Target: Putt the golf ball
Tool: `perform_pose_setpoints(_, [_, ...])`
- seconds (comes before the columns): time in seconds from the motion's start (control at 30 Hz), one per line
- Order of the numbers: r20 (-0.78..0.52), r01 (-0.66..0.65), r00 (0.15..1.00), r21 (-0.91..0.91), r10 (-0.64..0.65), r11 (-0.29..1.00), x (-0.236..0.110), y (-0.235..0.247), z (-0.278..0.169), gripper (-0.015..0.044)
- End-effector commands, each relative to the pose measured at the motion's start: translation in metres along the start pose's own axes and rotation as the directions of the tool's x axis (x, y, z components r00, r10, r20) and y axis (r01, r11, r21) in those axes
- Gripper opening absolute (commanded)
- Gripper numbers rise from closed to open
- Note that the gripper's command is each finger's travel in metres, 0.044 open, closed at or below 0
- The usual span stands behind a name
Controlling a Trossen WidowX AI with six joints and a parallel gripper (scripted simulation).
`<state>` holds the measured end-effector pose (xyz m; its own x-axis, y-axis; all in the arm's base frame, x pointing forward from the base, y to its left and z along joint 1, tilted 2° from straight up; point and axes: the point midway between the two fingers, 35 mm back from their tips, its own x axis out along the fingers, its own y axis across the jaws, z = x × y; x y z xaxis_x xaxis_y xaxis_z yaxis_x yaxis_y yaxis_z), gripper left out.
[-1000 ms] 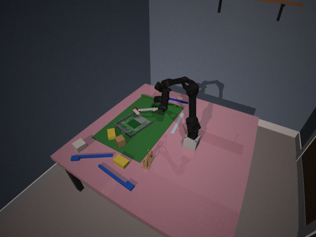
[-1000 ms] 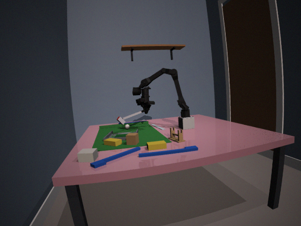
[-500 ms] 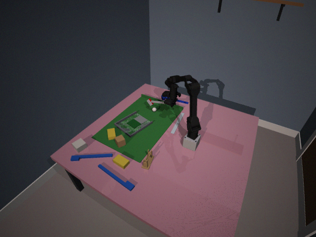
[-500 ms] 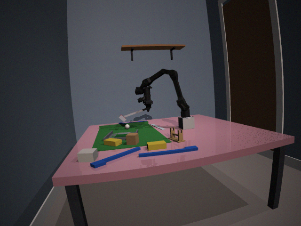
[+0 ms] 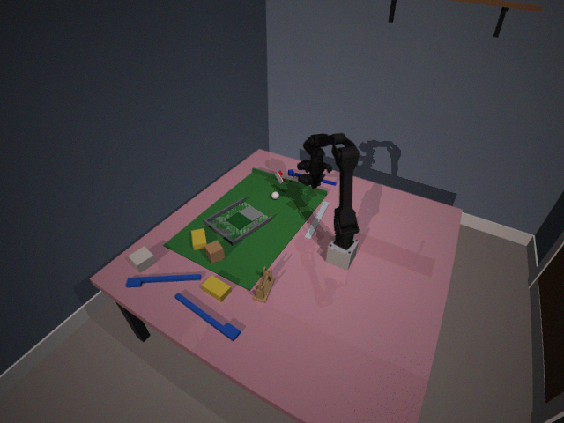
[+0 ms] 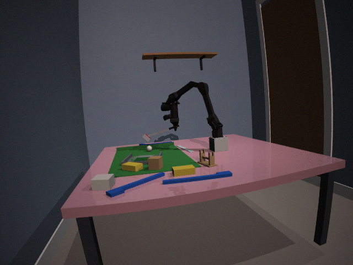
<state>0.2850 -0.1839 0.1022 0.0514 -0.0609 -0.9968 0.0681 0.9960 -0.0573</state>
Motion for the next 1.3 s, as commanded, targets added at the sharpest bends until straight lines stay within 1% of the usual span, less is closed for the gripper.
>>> perform_pose_setpoints(0.0, [-0.004,-0.001,1.0,0.007,0.001,1.0,0.018,-0.001,-0.001,0.0])
perform_pose_setpoints(0.1, [-0.004,-0.001,1.0,0.007,0.001,1.0,0.03,0.0,-0.002,0.0])
perform_pose_setpoints(0.33, [-0.004,-0.001,1.0,0.007,0.001,1.0,0.035,0.0,-0.002,0.0])
perform_pose_setpoints(0.87, [-0.004,-0.001,1.0,0.007,0.001,1.0,0.06,0.0,-0.002,0.0])
perform_pose_setpoints(1.27, [-0.008,-0.003,1.0,0.007,0.003,1.0,0.058,-0.001,-0.002,0.0])
